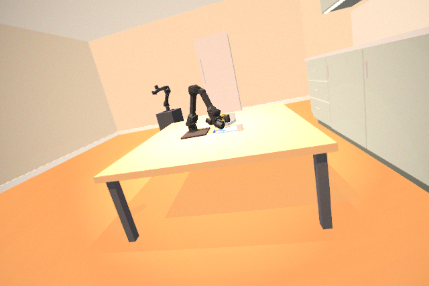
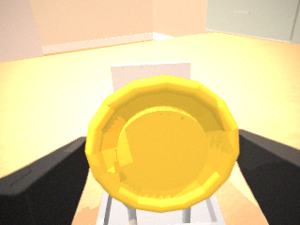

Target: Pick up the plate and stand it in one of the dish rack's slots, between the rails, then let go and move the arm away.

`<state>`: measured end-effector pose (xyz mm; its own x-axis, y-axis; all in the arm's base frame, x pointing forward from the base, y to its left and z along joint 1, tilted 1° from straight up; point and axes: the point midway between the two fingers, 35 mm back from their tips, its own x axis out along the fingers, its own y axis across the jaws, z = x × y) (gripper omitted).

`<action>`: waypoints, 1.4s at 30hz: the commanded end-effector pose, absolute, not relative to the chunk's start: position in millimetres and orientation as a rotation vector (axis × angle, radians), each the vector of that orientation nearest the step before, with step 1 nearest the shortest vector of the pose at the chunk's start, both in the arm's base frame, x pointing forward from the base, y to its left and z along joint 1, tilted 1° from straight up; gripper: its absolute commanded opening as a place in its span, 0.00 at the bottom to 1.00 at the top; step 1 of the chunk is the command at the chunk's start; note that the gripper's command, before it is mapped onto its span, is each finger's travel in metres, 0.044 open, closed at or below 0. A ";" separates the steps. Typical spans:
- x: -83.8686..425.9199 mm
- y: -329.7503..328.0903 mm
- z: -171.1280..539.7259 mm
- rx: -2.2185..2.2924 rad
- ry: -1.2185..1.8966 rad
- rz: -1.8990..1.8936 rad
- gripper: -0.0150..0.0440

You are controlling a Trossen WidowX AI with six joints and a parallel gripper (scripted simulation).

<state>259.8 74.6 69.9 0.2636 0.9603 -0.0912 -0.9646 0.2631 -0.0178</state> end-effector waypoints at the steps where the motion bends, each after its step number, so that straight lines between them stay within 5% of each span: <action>1: 260.0 77.8 69.6 -0.070 0.064 1.303 0.25; 42: 265.0 102.3 70.7 -0.079 0.069 1.303 0.25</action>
